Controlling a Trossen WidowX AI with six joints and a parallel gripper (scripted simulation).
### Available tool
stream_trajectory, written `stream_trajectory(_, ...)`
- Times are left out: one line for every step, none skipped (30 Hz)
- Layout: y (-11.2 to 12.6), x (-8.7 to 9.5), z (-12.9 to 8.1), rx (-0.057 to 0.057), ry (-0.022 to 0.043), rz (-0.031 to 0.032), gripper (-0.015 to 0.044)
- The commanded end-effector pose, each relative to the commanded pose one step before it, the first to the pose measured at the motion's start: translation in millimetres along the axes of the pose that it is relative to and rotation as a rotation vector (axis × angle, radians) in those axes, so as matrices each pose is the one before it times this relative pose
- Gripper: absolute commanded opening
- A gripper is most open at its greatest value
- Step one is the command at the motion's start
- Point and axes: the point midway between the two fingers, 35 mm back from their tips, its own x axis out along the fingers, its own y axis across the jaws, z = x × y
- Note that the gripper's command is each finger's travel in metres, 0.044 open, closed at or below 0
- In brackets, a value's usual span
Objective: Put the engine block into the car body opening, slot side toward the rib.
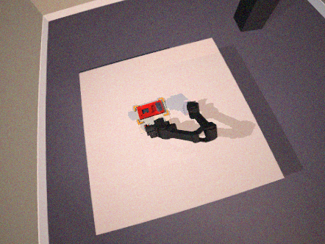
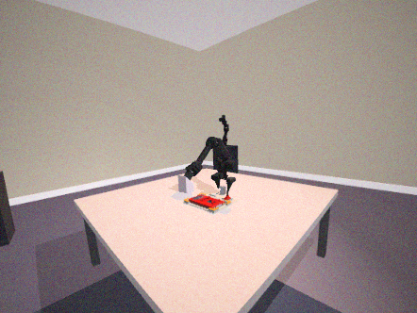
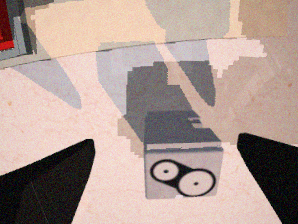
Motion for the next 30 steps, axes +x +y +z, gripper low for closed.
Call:
stream_trajectory(-3.2,6.89,0.06,0.0073,0.00442,-0.0077,0.044)
stream_trajectory(-0.16,1.22,-0.08,0.0,0.00033,-0.00003,0.044)
stream_trajectory(-0.1,0.73,-0.05,0.0,0.0002,-0.00002,0.044)
stream_trajectory(-0.03,0.24,-0.02,0.0,0.00007,-0.00001,0.044)
stream_trajectory(0.0,0.0,0.0,0.0,0.0,0.0,0.0414)
stream_trajectory(0.0,0.0,0.0,0.0,0.0,0.0,0.0387)
stream_trajectory(0.0,0.0,0.0,0.0,0.0,0.0,0.0361)
stream_trajectory(0.0,0.0,0.0,0.0,0.0,0.0,0.0335)
stream_trajectory(0.0,0.0,0.0,0.0,0.0,0.0,0.0309)
stream_trajectory(0.0,0.0,0.0,0.0,0.0,0.0,0.0282)
stream_trajectory(0.0,0.0,0.0,0.0,0.0,0.0,0.0256)
stream_trajectory(0.0,0.0,0.0,0.0,0.0,0.0,0.023)
stream_trajectory(0.0,0.0,0.0,0.0,0.0,0.0,0.0204)
stream_trajectory(0.0,0.0,0.0,0.0,0.0,0.0,0.0177)
stream_trajectory(0.0,0.0,0.0,0.0,0.0,0.0,0.0171)
stream_trajectory(0.0,0.0,0.0,0.0,0.0,0.0,0.0164)
stream_trajectory(0.0,0.0,0.0,0.0,0.0,0.0,0.0157)
stream_trajectory(0.0,0.0,0.0,0.0,0.0,0.0,0.0151)
stream_trajectory(0.0,0.0,0.0,0.0,0.0,0.0,0.0144)
stream_trajectory(0.0,0.0,0.0,0.0,0.0,0.0,0.0137)
stream_trajectory(0.0,0.0,0.0,0.0,0.0,0.0,0.0131)
stream_trajectory(0.0,0.0,0.0,0.0,0.0,0.0,0.0124)
stream_trajectory(0.0,0.0,0.0,0.0,0.0,0.0,0.0098)
stream_trajectory(0.13,-0.47,0.04,0.0,-0.00027,0.00007,0.0072)
stream_trajectory(0.37,-1.41,0.12,0.0,-0.00081,0.0002,0.0045)
stream_trajectory(0.6,-2.36,0.2,0.0001,-0.00132,0.00032,0.0019)
stream_trajectory(0.69,-2.87,0.24,0.0001,-0.00154,0.00035,0.0)
stream_trajectory(0.65,-2.89,0.23,0.0001,-0.00147,0.00032,0.0)
stream_trajectory(0.61,-2.91,0.22,0.0001,-0.0014,0.00028,0.0)
stream_trajectory(0.57,-2.92,0.21,0.0001,-0.00134,0.00025,0.0)
